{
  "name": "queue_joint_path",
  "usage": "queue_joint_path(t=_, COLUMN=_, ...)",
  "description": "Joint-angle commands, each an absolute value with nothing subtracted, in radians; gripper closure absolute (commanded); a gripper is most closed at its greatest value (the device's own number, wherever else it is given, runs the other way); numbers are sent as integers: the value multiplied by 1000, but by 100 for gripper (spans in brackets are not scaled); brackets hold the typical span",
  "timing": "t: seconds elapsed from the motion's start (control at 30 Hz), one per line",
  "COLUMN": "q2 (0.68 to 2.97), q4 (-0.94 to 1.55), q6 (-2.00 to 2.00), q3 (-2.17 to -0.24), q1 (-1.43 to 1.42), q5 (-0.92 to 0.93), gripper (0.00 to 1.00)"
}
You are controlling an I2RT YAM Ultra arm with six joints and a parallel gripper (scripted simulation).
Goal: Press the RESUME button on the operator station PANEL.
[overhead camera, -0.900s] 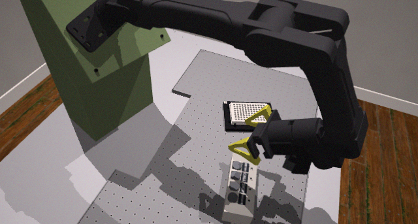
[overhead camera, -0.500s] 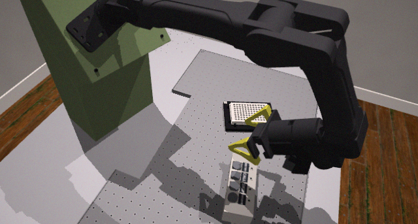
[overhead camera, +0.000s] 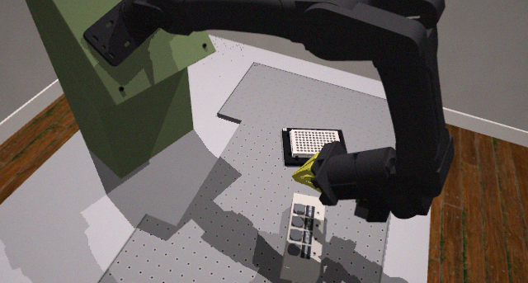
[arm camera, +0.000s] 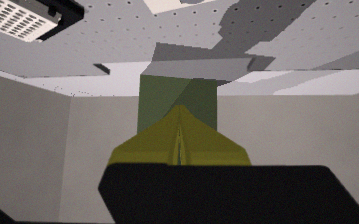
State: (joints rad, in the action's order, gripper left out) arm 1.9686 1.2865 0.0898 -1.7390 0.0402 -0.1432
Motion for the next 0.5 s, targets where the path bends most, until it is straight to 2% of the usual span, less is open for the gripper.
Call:
queue_joint_path(t=0.0, q2=1915, q4=1175, q6=38, q3=-1698, q1=20, q5=-123, gripper=100)
queue_joint_path(t=0.2, q2=1894, q4=1128, q6=12, q3=-1666, q1=52, q5=-121, gripper=100)
queue_joint_path(t=0.37, q2=1787, q4=941, q6=-81, q3=-1506, q1=76, q5=-117, gripper=100)
queue_joint_path(t=0.47, q2=1773, q4=920, q6=-87, q3=-1486, q1=59, q5=-109, gripper=100)
